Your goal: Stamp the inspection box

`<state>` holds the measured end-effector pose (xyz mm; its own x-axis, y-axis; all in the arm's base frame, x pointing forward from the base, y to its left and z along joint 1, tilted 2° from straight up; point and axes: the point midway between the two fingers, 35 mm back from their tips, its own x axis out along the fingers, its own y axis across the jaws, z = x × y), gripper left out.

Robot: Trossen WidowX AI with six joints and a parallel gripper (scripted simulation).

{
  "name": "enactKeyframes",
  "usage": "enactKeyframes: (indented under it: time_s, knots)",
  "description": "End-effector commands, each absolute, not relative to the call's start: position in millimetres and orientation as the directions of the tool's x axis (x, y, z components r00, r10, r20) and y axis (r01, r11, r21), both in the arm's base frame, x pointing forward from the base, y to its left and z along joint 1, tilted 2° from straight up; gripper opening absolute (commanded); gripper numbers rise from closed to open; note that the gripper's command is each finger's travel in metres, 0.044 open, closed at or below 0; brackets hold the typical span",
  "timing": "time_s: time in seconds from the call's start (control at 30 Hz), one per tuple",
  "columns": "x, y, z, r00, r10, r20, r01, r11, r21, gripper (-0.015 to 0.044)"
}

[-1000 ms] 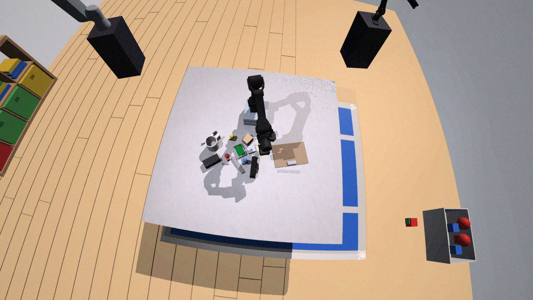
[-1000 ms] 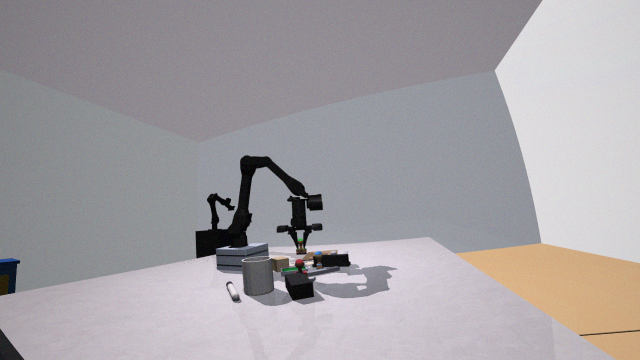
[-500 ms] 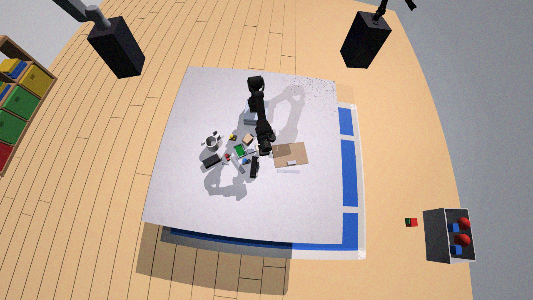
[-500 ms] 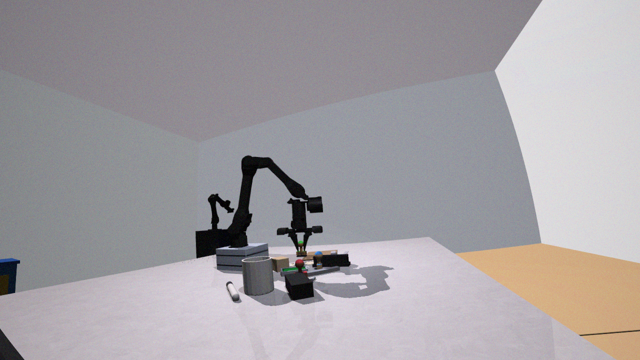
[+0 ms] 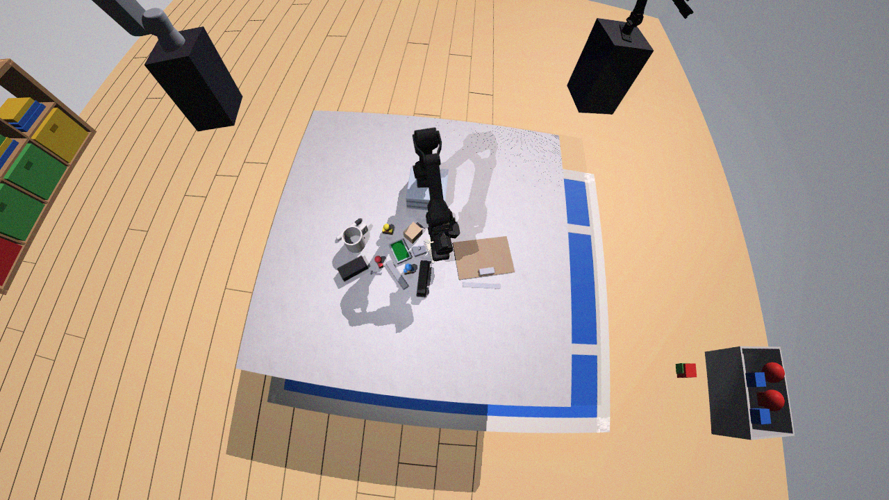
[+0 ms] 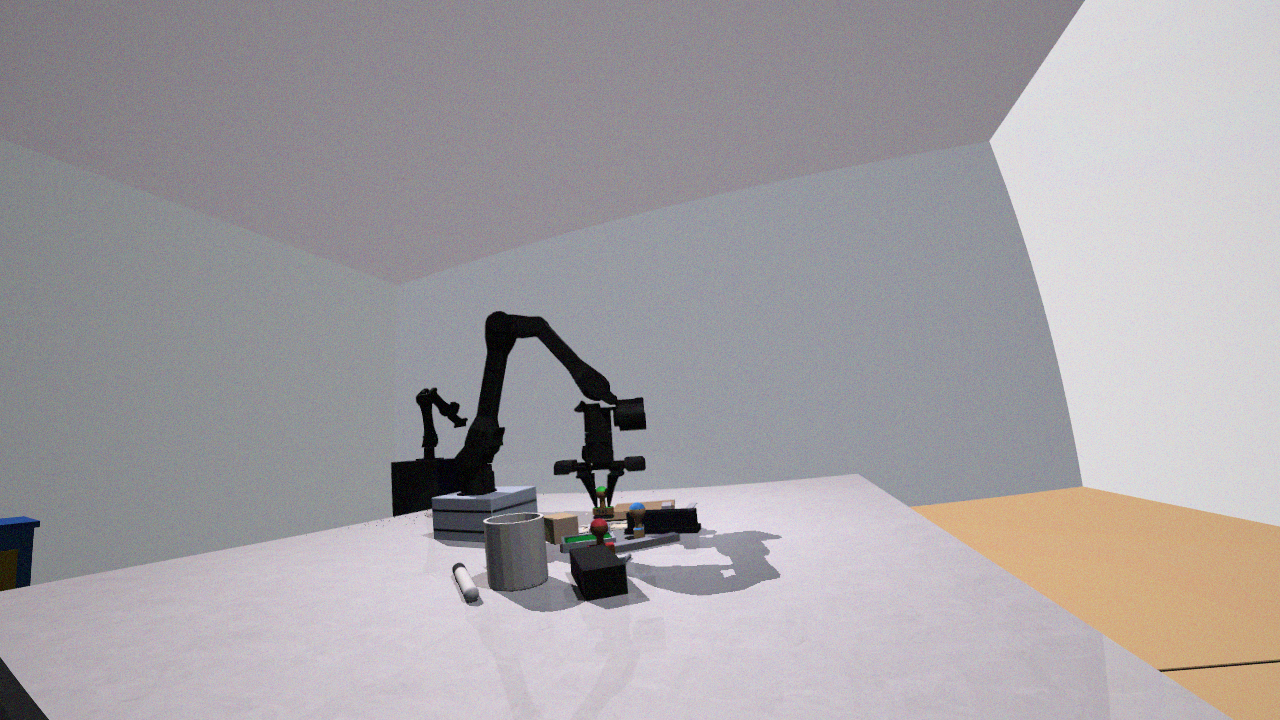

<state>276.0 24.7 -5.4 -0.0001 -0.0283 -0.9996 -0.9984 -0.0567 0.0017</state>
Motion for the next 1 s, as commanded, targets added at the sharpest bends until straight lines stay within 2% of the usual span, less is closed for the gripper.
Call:
enactKeyframes:
  time_s: [0.0, 0.97]
  knots:
    - [276, 24, -8, 0.001, -0.031, -1.0, -0.998, -0.061, 0.001, 0.0]
    - [275, 23, -23, 0.002, -0.03, -1.0, -0.998, -0.059, 0.0, 0.0]
